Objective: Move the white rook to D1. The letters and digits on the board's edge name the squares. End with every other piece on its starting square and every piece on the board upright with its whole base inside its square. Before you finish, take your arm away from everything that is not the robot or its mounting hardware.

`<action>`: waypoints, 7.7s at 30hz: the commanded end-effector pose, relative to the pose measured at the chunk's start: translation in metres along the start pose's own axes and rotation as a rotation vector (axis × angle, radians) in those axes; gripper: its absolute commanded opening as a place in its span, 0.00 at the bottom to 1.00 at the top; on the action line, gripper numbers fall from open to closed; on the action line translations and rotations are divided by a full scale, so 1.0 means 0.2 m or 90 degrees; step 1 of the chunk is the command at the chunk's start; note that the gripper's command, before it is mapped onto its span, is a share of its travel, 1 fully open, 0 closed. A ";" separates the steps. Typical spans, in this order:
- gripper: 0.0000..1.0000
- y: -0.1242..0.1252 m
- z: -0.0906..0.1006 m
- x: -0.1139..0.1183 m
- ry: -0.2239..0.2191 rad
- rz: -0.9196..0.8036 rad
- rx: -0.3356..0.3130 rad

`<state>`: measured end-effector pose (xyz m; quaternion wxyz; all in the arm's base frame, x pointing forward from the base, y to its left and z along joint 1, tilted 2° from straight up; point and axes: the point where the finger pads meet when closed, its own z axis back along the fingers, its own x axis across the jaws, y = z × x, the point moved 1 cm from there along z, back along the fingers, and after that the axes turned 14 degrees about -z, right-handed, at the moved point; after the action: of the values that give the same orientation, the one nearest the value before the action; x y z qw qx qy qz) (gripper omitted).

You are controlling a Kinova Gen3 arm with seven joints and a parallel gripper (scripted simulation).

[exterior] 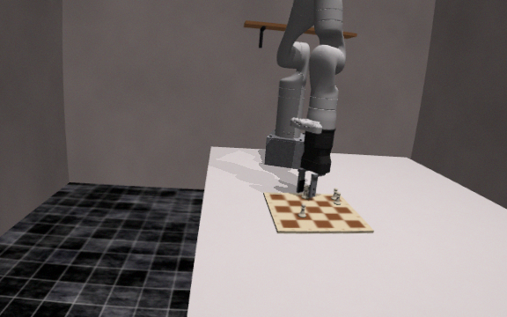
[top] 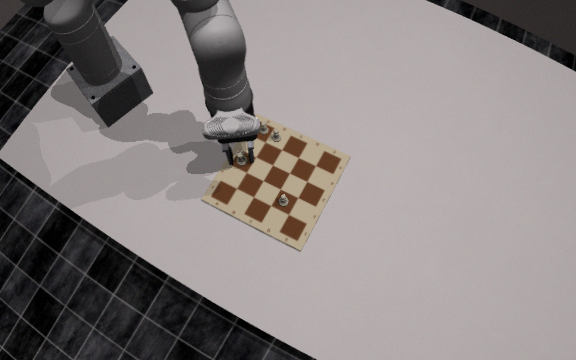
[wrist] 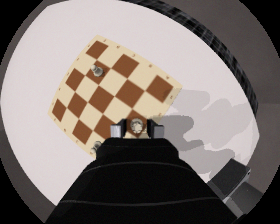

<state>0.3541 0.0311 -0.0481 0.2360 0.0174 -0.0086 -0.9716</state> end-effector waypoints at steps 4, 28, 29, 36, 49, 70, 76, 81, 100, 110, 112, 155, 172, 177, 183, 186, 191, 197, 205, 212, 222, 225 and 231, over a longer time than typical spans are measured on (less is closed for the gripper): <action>0.00 0.00 0.00 0.00 0.001 0.000 0.000; 0.00 0.00 0.00 0.00 0.001 0.000 0.000; 0.00 0.00 0.00 0.00 0.001 0.000 0.000; 0.00 0.00 0.00 0.00 0.001 0.000 0.000; 0.00 0.00 0.08 0.00 0.001 0.000 0.000; 0.00 0.00 0.42 0.00 0.001 0.000 0.000; 0.00 0.00 0.49 0.00 0.001 0.000 0.000; 0.00 0.00 0.50 0.00 0.001 0.000 0.000; 0.00 0.27 0.50 -0.24 0.002 -0.190 0.004; 0.00 0.55 0.51 -0.42 0.001 -0.371 0.000; 0.00 0.55 0.51 -0.42 0.001 -0.374 0.000; 0.00 0.55 0.06 -0.42 0.001 -0.374 0.000; 0.00 0.55 0.03 -0.43 0.001 -0.374 0.000; 0.00 0.55 0.03 -0.43 0.001 -0.374 0.000; 0.00 0.55 0.03 -0.43 0.001 -0.374 0.000; 0.00 0.55 0.03 -0.43 0.001 -0.374 0.000; 0.00 0.55 0.03 -0.43 0.001 -0.374 0.000; 0.00 0.55 0.03 -0.43 0.001 -0.374 0.000; 0.00 0.55 0.02 -0.43 0.001 -0.374 0.000; 0.00 0.55 0.02 -0.43 0.001 -0.374 0.000; 0.00 0.55 0.01 -0.43 0.001 -0.374 0.000; 0.00 0.55 0.01 -0.43 0.001 -0.374 0.000; 0.00 0.55 0.01 -0.43 0.001 -0.374 0.000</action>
<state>0.4796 -0.0283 -0.0421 -0.0554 0.0188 -0.0031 -0.9983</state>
